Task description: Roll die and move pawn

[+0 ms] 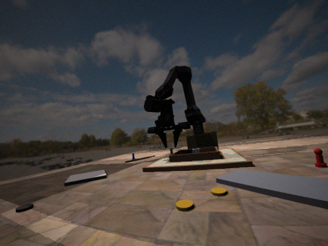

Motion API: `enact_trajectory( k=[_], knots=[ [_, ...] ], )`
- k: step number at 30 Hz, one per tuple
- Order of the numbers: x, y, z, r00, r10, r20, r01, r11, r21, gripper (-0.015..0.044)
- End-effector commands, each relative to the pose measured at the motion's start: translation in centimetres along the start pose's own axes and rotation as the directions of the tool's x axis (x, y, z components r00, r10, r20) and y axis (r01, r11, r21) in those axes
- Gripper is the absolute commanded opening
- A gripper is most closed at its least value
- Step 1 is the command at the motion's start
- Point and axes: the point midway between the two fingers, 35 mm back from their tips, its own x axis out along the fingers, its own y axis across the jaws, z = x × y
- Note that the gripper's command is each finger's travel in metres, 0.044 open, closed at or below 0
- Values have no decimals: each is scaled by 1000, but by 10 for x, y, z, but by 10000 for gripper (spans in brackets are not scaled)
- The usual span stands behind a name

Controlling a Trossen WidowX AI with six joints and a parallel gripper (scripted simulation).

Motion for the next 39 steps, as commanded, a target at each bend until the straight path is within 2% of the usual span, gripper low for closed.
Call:
enact_trajectory(
  k=[1,16,21,33,39],
  knots=[
    [6,1,-1,1000,5,0,-5,1000,-4,200],
    [28,1,-2,1000,5,-1,-5,1000,-4,200],
    [28,1,-2,1000,5,-1,-5,1000,-4,69],
    [27,1,-1,1000,5,-1,-5,1000,-4,0],
    [-9,-1,6,1000,4,0,-4,1000,-4,0]
  ],
)
